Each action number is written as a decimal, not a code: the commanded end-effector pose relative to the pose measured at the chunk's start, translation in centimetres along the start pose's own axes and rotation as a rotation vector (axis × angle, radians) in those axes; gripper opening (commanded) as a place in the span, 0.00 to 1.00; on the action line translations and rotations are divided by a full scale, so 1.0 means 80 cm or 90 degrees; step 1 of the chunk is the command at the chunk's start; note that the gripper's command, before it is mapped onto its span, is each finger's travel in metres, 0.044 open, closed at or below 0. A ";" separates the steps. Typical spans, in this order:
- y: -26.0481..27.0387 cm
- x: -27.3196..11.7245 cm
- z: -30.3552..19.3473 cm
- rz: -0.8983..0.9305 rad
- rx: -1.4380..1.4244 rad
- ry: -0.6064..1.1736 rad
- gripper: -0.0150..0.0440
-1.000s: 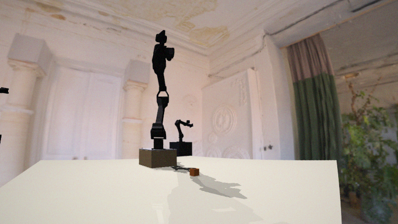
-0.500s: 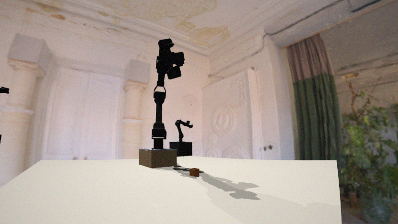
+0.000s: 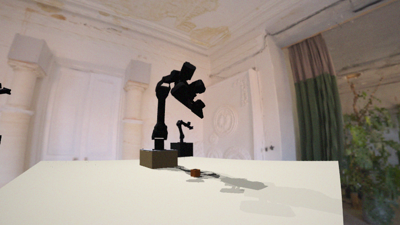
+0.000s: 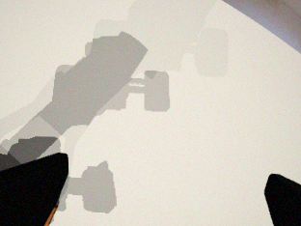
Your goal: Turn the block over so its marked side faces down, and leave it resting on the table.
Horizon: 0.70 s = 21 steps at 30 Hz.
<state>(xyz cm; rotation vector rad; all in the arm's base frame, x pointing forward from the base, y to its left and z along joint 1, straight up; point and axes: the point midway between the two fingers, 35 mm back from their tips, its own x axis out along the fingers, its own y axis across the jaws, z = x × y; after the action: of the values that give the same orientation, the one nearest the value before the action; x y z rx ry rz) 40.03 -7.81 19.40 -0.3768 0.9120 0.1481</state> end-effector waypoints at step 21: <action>0.156 0.144 -0.159 0.094 0.239 0.386 1.00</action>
<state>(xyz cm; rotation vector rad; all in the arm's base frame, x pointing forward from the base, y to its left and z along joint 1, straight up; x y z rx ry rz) 34.22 -1.48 0.63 0.0075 1.5334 -0.0026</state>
